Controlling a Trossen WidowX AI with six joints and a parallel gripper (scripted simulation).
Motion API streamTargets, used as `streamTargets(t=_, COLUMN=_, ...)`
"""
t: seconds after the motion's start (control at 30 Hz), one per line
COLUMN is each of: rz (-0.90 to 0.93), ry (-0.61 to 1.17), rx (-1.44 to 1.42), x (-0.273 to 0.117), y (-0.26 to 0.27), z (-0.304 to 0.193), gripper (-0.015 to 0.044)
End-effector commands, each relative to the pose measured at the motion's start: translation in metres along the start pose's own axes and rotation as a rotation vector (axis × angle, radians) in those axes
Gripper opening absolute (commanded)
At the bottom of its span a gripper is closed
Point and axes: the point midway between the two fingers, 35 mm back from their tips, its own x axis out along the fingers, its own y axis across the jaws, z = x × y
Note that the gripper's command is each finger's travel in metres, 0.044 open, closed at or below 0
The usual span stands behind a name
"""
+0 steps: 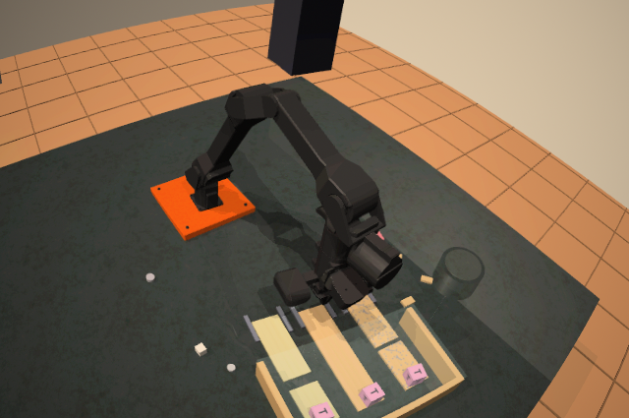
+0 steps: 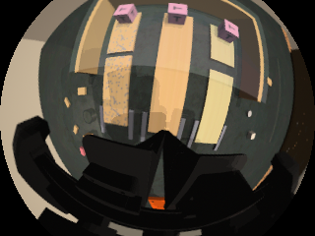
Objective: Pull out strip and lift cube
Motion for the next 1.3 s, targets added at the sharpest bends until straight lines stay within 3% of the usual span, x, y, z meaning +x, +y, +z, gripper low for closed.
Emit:
streamTargets(t=0.0, rz=-0.004, ry=0.004, rx=0.006, x=0.007, y=0.000, z=0.000, gripper=0.0000)
streamTargets(t=1.27, rz=-0.004, ry=0.005, rx=0.006, x=0.061, y=0.000, z=-0.004, gripper=0.0000)
